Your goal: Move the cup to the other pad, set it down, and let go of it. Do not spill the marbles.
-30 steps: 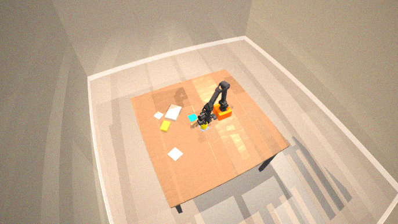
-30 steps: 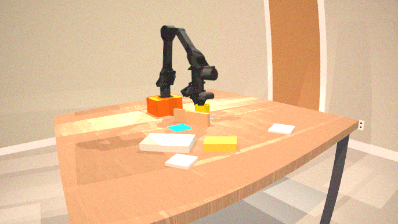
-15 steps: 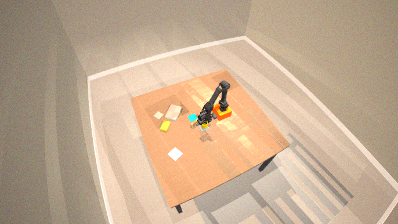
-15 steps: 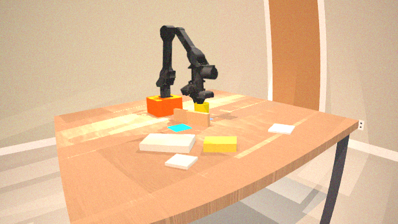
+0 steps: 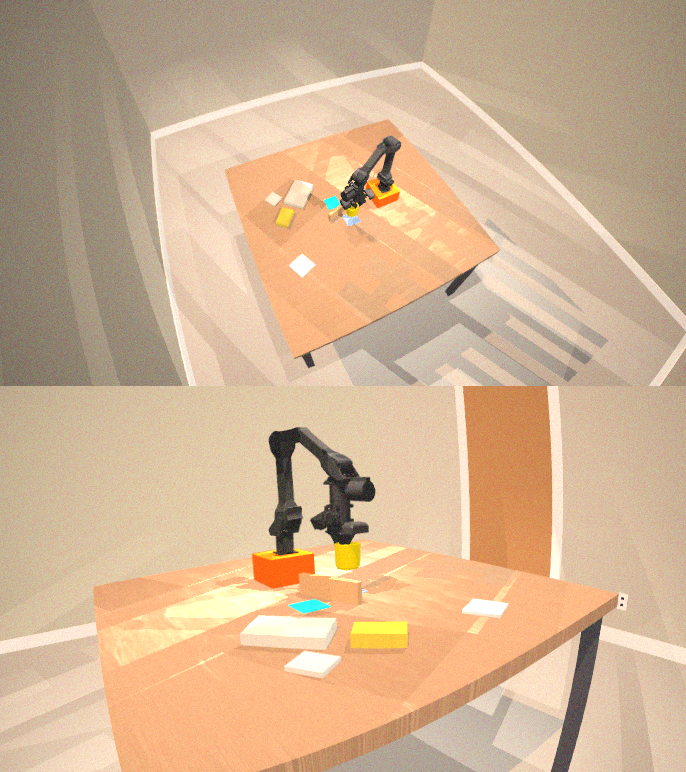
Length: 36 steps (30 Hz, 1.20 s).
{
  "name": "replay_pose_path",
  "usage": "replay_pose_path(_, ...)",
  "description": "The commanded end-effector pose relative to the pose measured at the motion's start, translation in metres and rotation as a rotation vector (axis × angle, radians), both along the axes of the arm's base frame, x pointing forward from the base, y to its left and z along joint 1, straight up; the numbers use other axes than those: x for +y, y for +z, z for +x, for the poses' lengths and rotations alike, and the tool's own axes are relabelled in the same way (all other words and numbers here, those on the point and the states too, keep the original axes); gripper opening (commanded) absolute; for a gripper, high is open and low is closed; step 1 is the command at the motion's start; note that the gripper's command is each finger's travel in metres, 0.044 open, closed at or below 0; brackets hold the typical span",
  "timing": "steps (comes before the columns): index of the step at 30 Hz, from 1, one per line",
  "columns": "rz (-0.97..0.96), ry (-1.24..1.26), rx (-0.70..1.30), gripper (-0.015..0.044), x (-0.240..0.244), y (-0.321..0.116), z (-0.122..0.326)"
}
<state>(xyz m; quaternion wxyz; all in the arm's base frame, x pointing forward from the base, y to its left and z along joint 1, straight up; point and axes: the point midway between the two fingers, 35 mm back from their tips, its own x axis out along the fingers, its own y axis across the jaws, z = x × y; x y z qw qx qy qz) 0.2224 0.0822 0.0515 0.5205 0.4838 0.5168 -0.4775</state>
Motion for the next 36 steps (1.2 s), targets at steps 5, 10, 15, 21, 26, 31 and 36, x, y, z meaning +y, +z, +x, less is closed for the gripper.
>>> replay_pose_path(5,0.009,0.0,-0.011,0.0,-0.001,0.021,-0.001)
replay_pose_path(10,0.002,-0.004,-0.006,0.0,-0.001,0.016,-0.001)
replay_pose_path(15,0.002,-0.004,-0.006,0.0,-0.001,0.016,-0.001)
replay_pose_path(21,0.002,-0.004,-0.006,0.0,-0.001,0.016,-0.001)
replay_pose_path(26,0.003,-0.004,-0.007,0.0,-0.005,0.016,0.0)
replay_pose_path(31,0.004,-0.003,-0.008,0.0,-0.013,0.016,0.004)
replay_pose_path(36,0.004,-0.002,-0.01,0.0,-0.021,0.017,0.007)
